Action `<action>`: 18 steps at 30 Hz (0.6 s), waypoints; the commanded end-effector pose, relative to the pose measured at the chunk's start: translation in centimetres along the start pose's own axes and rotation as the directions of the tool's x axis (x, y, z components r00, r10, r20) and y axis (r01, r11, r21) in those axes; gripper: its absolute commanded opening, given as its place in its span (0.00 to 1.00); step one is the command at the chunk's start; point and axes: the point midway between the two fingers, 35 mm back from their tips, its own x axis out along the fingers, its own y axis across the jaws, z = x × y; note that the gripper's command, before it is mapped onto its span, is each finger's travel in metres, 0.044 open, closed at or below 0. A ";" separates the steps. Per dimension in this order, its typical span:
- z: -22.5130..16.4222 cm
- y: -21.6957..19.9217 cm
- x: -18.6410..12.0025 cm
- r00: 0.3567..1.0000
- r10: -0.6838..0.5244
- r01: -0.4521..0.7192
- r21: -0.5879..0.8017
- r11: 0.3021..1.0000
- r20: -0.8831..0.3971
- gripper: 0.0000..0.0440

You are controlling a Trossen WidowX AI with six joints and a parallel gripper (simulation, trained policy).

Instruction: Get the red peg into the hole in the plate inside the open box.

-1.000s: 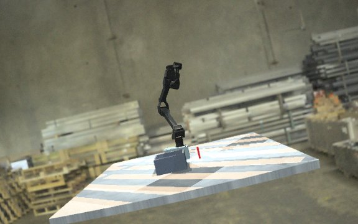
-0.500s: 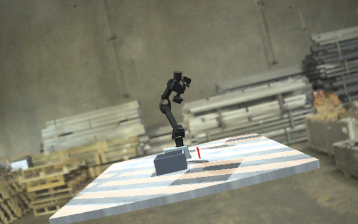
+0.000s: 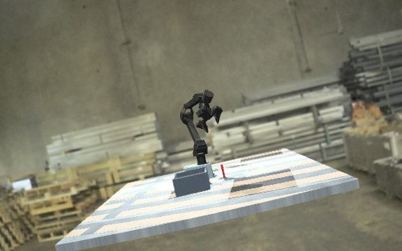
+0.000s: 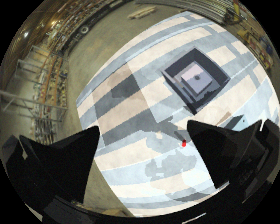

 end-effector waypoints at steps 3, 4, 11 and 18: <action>-2.7 -2.6 2.6 0.980 -0.170 0.165 -0.054 0.985 -0.107 1.00; -3.1 -3.1 2.9 0.972 -0.200 0.193 -0.063 0.979 -0.123 1.00; -6.3 -6.3 5.1 0.889 -0.403 0.383 -0.129 0.915 -0.219 1.00; -8.9 -8.9 6.9 0.782 -0.561 0.529 -0.187 0.828 -0.271 1.00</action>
